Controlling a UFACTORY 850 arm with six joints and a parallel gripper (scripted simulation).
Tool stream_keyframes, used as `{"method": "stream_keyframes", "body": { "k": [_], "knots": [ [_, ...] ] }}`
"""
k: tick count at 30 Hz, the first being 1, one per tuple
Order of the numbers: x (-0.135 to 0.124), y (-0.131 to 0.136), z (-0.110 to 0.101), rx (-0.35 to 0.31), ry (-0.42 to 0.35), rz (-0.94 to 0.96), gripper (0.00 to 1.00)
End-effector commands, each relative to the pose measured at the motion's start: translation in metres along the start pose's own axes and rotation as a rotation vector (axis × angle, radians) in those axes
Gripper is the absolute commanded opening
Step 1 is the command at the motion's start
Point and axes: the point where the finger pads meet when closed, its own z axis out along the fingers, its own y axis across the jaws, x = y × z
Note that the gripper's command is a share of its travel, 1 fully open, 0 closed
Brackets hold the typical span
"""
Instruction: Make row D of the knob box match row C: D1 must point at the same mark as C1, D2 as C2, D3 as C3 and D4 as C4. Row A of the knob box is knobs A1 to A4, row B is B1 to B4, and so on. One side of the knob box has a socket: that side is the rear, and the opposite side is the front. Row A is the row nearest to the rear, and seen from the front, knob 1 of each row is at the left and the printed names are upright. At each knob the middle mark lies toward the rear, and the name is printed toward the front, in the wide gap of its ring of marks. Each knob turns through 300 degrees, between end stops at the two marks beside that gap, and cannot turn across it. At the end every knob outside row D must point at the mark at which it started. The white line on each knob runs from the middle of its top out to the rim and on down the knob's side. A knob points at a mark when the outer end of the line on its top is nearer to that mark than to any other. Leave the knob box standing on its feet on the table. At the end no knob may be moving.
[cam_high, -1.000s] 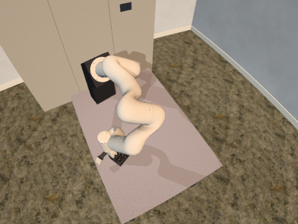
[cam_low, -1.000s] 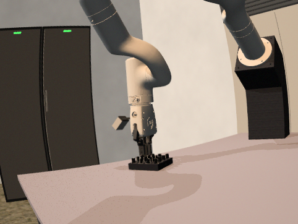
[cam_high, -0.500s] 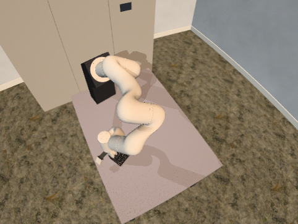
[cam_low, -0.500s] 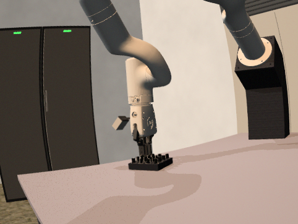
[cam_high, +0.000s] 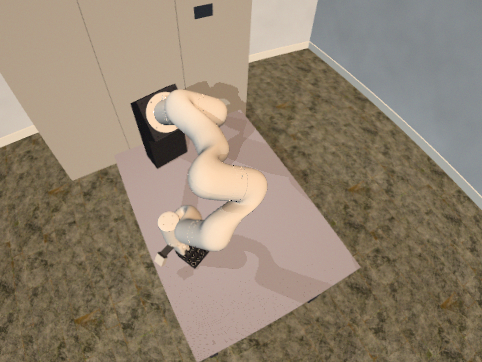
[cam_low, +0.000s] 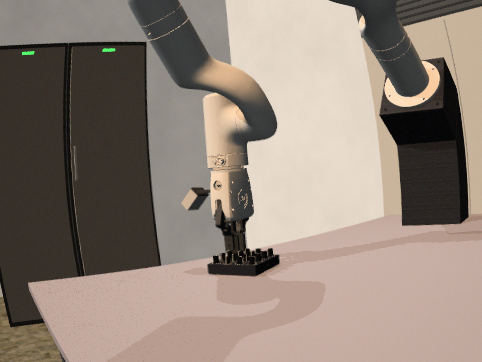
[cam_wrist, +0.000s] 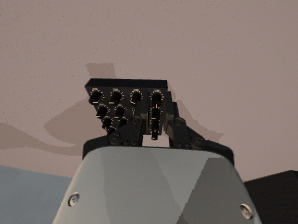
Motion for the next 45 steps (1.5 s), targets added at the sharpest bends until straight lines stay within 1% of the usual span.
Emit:
{"method": "stream_keyframes", "body": {
  "k": [1, 2, 3, 45],
  "knots": [
    [0.0003, -0.0002, -0.0003, 0.000, 0.001, 0.000, 0.19],
    [0.0003, -0.0002, -0.0003, 0.000, 0.001, 0.000, 0.19],
    [0.0003, -0.0002, -0.0003, 0.000, 0.001, 0.000, 0.08],
    [0.0003, -0.0001, -0.0003, 0.000, 0.001, 0.018, 0.08]
  ]
}}
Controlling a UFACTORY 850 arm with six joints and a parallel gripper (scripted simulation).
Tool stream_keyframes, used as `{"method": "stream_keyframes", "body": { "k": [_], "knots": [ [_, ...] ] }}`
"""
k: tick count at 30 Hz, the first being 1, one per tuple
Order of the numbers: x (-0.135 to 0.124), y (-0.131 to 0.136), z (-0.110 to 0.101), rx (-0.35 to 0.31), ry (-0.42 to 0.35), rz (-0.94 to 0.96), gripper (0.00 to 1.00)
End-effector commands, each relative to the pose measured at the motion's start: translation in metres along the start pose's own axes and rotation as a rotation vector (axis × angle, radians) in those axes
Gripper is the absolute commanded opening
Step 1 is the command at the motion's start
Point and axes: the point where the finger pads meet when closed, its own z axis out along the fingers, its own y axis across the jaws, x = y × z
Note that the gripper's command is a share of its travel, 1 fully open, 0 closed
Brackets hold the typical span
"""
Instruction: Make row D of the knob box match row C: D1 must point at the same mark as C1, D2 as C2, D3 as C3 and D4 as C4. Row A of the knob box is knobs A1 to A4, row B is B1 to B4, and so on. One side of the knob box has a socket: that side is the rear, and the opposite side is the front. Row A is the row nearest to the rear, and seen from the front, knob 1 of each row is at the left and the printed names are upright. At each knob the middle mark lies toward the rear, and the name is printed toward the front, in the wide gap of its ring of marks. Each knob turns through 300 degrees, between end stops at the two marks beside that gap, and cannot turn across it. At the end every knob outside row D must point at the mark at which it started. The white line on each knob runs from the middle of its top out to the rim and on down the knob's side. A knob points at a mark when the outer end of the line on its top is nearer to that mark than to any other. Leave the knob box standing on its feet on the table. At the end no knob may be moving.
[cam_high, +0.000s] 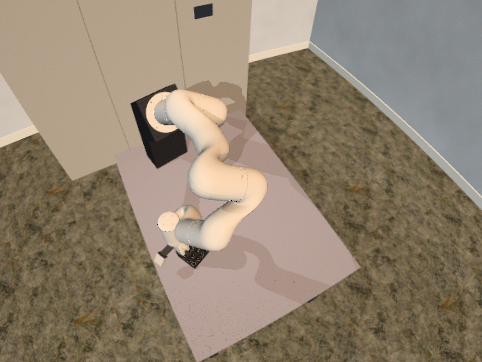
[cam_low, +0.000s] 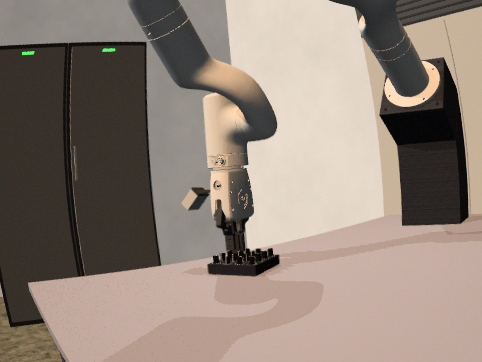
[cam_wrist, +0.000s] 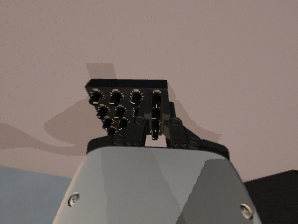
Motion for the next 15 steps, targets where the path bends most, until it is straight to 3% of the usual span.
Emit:
{"method": "stream_keyframes", "body": {
  "k": [1, 15],
  "knots": [
    [0.0003, -0.0002, -0.0003, 0.000, 0.000, 0.009, 0.08],
    [0.0003, -0.0002, -0.0003, 0.000, 0.000, 0.124, 0.08]
  ]
}}
